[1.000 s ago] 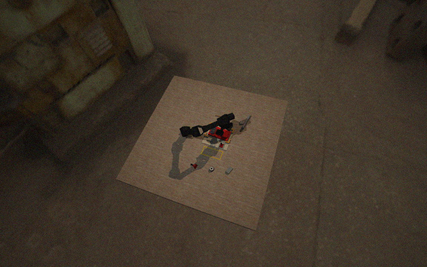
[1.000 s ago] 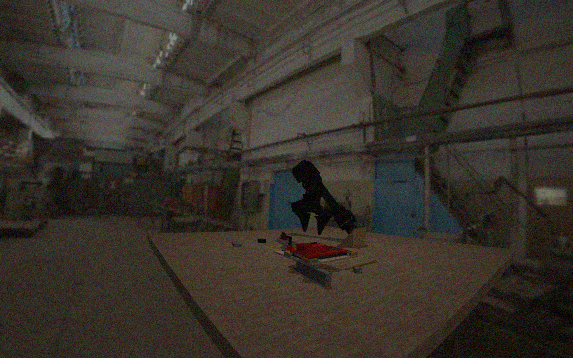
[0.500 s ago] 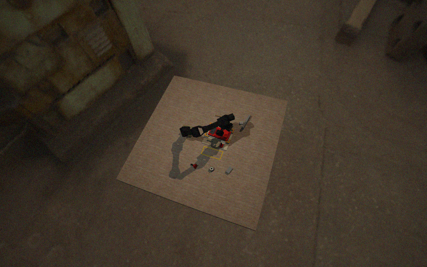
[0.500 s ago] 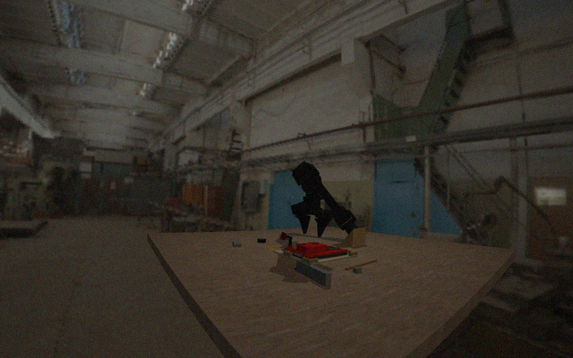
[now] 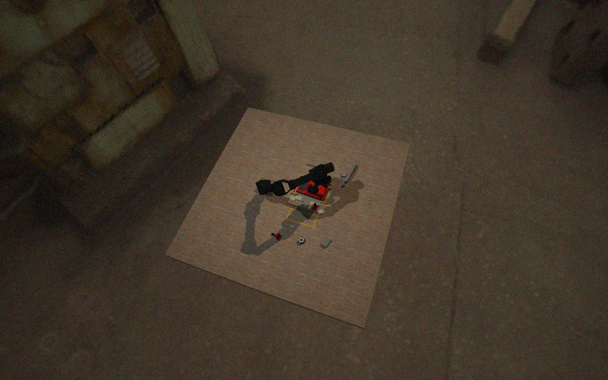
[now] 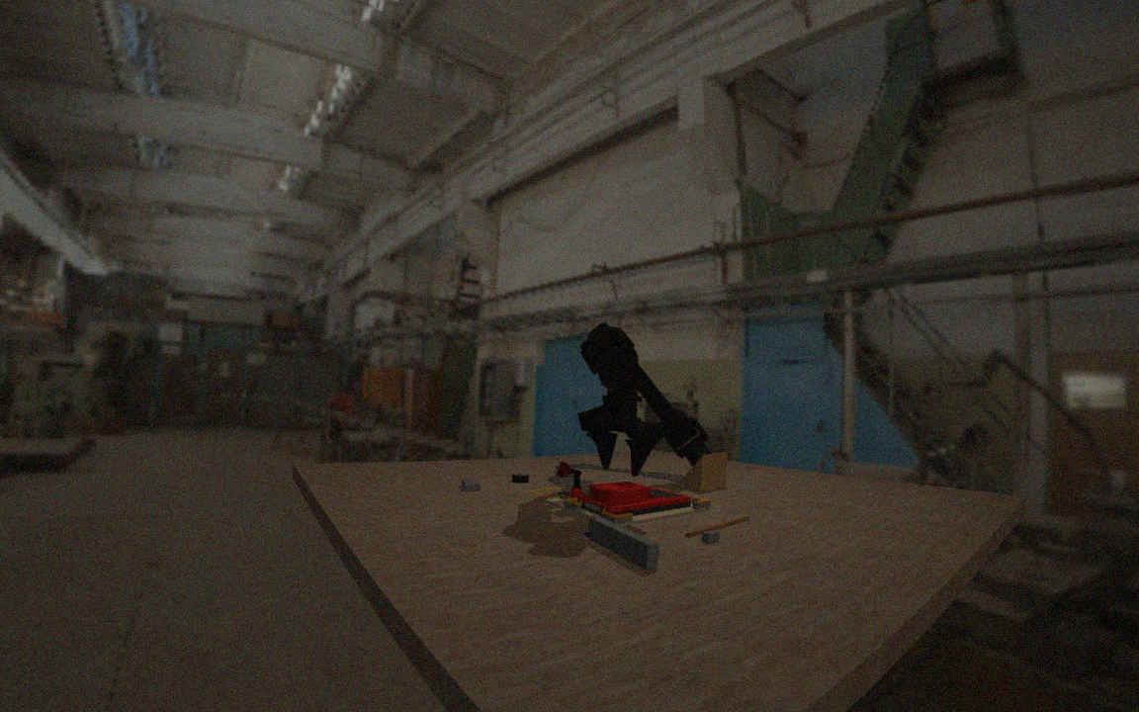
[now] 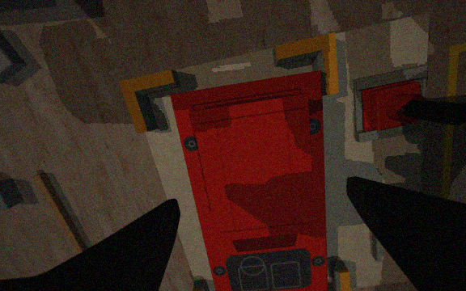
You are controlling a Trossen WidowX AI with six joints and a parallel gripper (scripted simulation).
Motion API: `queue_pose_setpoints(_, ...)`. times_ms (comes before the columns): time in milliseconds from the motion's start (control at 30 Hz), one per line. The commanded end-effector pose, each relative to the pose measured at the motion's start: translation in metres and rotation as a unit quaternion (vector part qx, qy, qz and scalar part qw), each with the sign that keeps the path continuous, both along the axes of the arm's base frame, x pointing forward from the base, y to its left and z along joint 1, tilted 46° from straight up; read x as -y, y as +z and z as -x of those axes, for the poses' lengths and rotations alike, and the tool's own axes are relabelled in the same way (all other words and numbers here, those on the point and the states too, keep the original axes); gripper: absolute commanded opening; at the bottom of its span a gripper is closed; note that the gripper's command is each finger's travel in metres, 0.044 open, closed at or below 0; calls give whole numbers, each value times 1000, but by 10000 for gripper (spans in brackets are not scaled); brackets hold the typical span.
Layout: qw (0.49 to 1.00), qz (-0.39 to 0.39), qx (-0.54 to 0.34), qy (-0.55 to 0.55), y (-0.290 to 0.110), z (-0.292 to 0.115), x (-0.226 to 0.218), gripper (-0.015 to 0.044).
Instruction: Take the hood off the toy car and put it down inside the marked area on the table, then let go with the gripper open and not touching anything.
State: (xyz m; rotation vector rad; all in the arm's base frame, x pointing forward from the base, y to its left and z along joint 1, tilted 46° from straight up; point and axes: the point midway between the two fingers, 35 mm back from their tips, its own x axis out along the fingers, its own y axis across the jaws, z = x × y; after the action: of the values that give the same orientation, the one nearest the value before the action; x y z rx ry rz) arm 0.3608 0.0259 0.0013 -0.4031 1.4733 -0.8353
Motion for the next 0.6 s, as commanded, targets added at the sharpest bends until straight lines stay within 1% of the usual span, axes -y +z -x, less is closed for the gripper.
queue_pose_setpoints(0,1000,1,-1,3,-1,0,2,440)
queue_pose_setpoints(567,1000,1,-1,3,-8,2,9,440)
